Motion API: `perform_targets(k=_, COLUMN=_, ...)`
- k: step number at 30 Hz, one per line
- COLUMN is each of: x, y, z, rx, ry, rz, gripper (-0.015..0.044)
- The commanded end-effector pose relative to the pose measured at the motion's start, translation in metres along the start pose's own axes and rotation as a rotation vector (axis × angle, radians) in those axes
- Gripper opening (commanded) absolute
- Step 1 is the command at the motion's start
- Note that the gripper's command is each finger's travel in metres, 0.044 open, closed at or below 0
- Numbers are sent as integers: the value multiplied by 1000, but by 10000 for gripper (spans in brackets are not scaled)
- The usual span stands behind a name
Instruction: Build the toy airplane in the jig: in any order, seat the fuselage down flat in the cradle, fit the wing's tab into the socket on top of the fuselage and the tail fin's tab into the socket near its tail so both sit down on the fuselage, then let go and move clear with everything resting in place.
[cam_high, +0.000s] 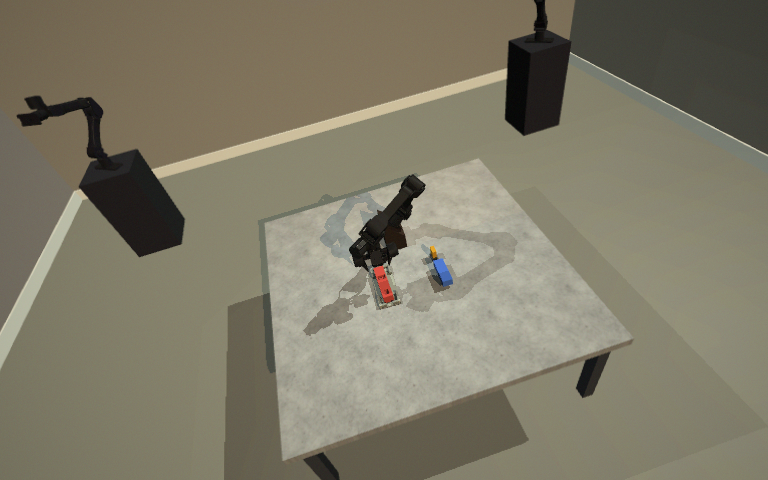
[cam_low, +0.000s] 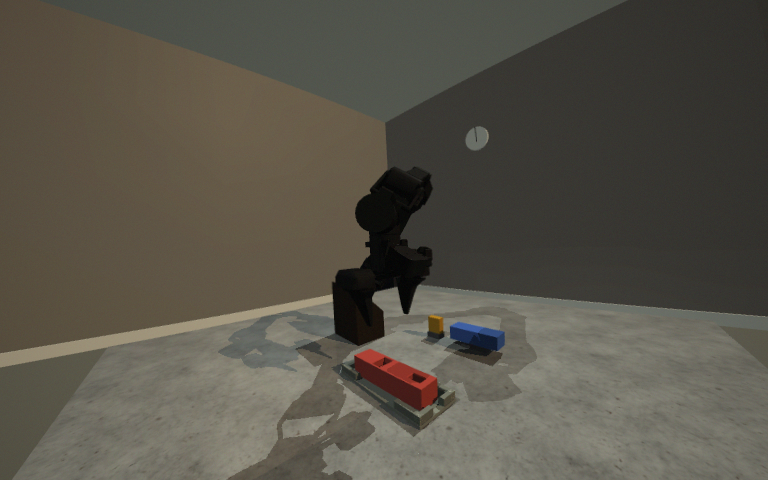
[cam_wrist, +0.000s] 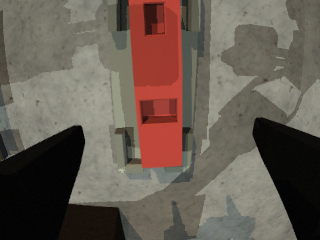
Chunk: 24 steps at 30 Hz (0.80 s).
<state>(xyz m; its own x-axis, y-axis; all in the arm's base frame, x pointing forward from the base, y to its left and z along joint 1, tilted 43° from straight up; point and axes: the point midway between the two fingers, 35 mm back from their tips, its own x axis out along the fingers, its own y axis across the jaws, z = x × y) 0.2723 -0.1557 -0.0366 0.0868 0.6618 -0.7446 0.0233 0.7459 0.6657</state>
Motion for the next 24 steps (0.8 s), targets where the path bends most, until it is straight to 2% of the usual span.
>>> perform_targets(k=1, x=1, y=0, z=0, rx=6, ry=13, rz=5, gripper=440)
perform_targets(k=5, x=-1, y=23, z=14, rx=20, ry=13, rz=-8, gripper=440)
perform_targets(k=12, x=3, y=146, z=50, rx=24, ry=6, rz=-28, gripper=440)
perform_targets(k=18, x=12, y=257, z=41, rx=18, ry=10, rz=11, gripper=440)
perform_targets(k=24, x=13, y=269, z=38, rx=17, ry=12, rz=18, gripper=440)
